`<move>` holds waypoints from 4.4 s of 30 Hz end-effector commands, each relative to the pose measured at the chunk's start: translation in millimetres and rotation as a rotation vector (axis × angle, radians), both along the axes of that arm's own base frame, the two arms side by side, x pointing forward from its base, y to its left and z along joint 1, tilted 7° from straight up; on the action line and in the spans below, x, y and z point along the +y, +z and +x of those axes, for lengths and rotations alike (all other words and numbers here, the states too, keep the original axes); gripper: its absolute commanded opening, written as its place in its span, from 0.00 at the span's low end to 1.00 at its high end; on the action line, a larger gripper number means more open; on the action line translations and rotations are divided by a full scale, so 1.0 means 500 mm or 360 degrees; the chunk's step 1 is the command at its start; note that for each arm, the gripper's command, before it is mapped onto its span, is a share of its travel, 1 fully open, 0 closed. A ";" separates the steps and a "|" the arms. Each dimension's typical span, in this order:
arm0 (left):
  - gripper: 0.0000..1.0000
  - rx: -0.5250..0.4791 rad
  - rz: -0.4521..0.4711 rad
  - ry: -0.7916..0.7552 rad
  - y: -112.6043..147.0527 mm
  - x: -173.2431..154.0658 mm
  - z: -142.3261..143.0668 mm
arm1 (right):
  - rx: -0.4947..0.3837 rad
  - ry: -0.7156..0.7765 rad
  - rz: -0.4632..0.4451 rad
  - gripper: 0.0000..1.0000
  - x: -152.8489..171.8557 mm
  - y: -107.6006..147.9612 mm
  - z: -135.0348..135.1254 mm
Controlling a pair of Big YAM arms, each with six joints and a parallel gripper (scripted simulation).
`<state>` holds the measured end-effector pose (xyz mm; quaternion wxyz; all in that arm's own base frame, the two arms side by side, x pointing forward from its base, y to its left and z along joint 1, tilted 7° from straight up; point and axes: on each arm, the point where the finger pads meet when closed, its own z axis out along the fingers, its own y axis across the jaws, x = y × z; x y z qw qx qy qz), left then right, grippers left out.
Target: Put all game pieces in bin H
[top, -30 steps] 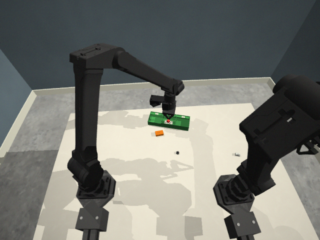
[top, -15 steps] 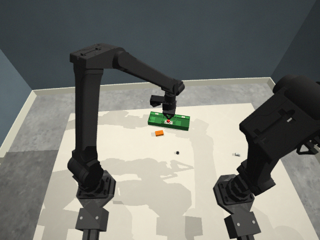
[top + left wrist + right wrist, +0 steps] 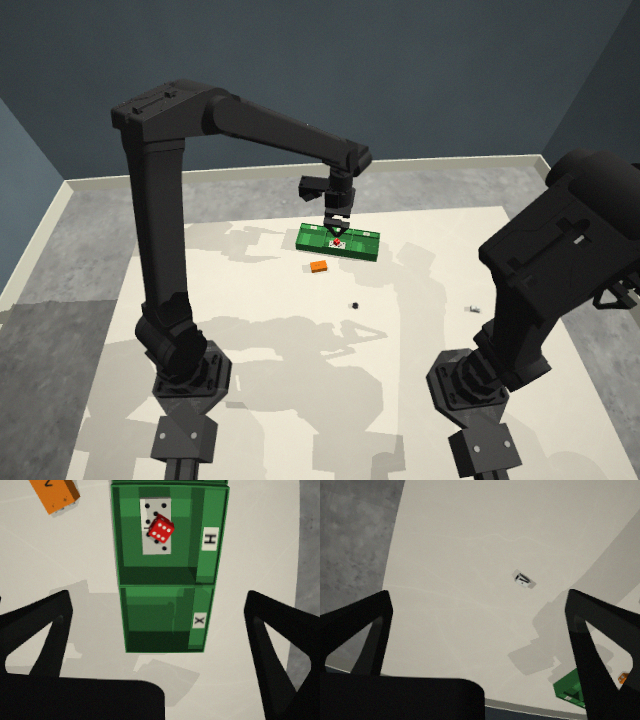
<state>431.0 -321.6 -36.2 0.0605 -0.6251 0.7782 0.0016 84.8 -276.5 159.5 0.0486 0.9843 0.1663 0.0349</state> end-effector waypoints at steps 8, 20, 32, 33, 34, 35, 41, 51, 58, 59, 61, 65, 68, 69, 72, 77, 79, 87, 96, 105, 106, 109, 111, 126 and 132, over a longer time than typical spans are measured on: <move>1.00 -0.0077 -0.0057 -0.0001 0.125 -0.048 0.022 | -0.0004 -0.0030 0.0000 1.00 0.008 0.008 -0.008; 1.00 -0.0079 -0.0060 -0.0001 0.208 -0.053 0.012 | -0.0004 -0.0030 0.0000 1.00 0.008 0.008 -0.008; 1.00 -0.0028 -0.0017 0.0010 0.220 -0.046 0.011 | -0.0004 -0.0030 0.0000 1.00 0.008 0.008 -0.008; 1.00 -0.0028 -0.0017 0.0010 0.220 -0.046 0.011 | -0.0004 -0.0030 0.0000 1.00 0.008 0.008 -0.008; 1.00 0.0019 0.0024 0.0011 0.192 -0.024 -0.013 | -0.0004 -0.0030 0.0000 1.00 0.008 0.008 -0.008; 1.00 0.0021 0.0025 0.0011 0.188 -0.022 -0.015 | -0.0004 -0.0030 0.0000 1.00 0.008 0.008 -0.008; 1.00 -0.0032 -0.0024 0.0002 0.221 -0.034 0.002 | -0.0004 -0.0030 0.0000 1.00 0.008 0.008 -0.008; 1.00 -0.0032 -0.0024 0.0002 0.220 -0.033 0.002 | -0.0004 -0.0030 0.0000 1.00 0.008 0.008 -0.008; 1.00 -0.0032 -0.0024 0.0002 0.219 -0.032 0.002 | -0.0004 -0.0030 0.0000 1.00 0.008 0.008 -0.008; 1.00 -0.0008 0.0000 0.0013 0.196 -0.013 -0.006 | -0.0004 -0.0030 0.0000 1.00 0.008 0.008 -0.008; 1.00 -0.0032 -0.0024 0.0002 0.219 -0.031 0.002 | -0.0004 -0.0030 0.0000 1.00 0.008 0.008 -0.008; 1.00 -0.0007 0.0001 0.0013 0.197 -0.011 -0.004 | -0.0004 -0.0030 0.0000 1.00 0.008 0.008 -0.008; 1.00 -0.0032 -0.0024 0.0002 0.219 -0.031 0.003 | -0.0004 -0.0030 0.0000 1.00 0.008 0.008 -0.008; 1.00 -0.0032 -0.0024 0.0002 0.219 -0.031 0.003 | -0.0004 -0.0030 0.0000 1.00 0.008 0.008 -0.008; 1.00 -0.0019 -0.0008 0.0013 0.202 -0.014 0.004 | -0.0004 -0.0030 0.0000 1.00 0.008 0.008 -0.008; 1.00 -0.0018 -0.0007 0.0010 0.201 -0.014 0.004 | -0.0004 -0.0030 0.0000 1.00 0.008 0.008 -0.008; 1.00 -0.0018 -0.0007 0.0009 0.201 -0.014 0.004 | -0.0004 -0.0030 0.0000 1.00 0.008 0.008 -0.008; 1.00 -0.0011 -0.0002 0.0006 0.199 -0.013 0.002 | -0.0004 -0.0030 0.0000 1.00 0.008 0.008 -0.008; 1.00 -0.0009 0.0000 0.0004 0.196 -0.012 0.001 | -0.0004 -0.0030 0.0000 1.00 0.008 0.008 -0.008; 1.00 -0.0008 0.0002 0.0005 0.193 -0.010 0.001 | -0.0004 -0.0030 0.0000 1.00 0.008 0.008 -0.008; 1.00 -0.0007 0.0002 0.0005 0.193 -0.010 0.000 | -0.0004 -0.0030 0.0000 1.00 0.008 0.008 -0.008; 1.00 -0.0003 0.0005 0.0004 0.192 -0.009 -0.001 | -0.0004 -0.0030 0.0000 1.00 0.008 0.008 -0.008; 1.00 -0.0002 0.0006 0.0004 0.191 -0.009 -0.002 | -0.0004 -0.0030 0.0000 1.00 0.008 0.008 -0.008; 1.00 0.0001 0.0009 0.0005 0.189 -0.007 -0.004 | -0.0004 -0.0030 0.0000 1.00 0.008 0.008 -0.008; 1.00 -0.0009 0.0001 0.0004 0.195 -0.011 0.001 | -0.0004 -0.0030 0.0000 1.00 0.008 0.008 -0.008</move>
